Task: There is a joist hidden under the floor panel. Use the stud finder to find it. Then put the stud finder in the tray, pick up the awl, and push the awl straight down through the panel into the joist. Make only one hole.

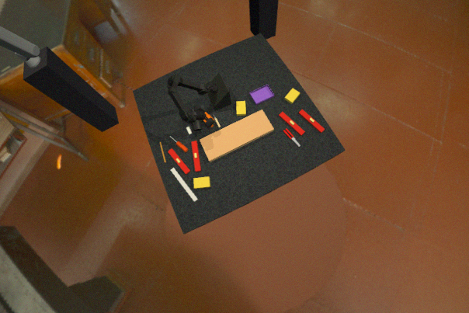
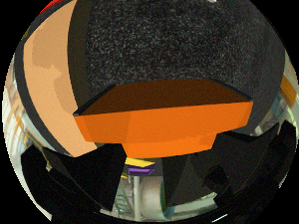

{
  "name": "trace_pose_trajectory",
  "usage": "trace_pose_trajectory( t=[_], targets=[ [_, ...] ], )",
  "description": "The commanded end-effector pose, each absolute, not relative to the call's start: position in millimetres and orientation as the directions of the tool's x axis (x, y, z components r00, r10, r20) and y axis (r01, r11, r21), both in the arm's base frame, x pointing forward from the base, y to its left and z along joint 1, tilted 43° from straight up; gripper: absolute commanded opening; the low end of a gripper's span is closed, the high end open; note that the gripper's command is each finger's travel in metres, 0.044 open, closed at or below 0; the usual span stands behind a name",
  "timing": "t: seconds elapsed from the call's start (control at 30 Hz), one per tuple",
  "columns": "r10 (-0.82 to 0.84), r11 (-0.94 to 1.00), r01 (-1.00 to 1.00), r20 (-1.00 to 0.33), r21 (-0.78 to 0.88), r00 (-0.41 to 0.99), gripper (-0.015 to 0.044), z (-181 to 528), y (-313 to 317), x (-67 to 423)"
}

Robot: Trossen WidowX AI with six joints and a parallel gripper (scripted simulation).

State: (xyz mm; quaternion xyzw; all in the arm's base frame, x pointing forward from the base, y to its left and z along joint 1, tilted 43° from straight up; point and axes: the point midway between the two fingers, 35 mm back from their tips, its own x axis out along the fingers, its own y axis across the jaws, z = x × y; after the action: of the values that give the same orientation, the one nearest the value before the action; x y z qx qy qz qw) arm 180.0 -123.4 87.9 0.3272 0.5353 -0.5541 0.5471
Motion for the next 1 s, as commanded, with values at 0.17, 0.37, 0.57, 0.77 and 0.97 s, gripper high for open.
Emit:
trace_pose_trajectory(
  t=[0.17,0.37,0.57,0.77,0.97],
  targets=[
    [-0.181,0.181,0.957,-0.964,-0.226,-0.194,0.0,89.7,-124.2,182.2],
    [-0.154,0.181,0.957,-0.968,-0.227,-0.2,0.0,89.8,-125.0,182.3],
    [-0.105,0.182,0.956,-0.972,-0.229,-0.213,0.0,89.8,-126.2,182.4],
    [-0.054,0.183,0.956,-0.973,-0.228,-0.222,0.0,90.0,-127.6,182.7],
    [-0.004,0.182,0.957,-0.973,-0.226,-0.229,0.0,90.3,-129.1,183.0]
  ],
)
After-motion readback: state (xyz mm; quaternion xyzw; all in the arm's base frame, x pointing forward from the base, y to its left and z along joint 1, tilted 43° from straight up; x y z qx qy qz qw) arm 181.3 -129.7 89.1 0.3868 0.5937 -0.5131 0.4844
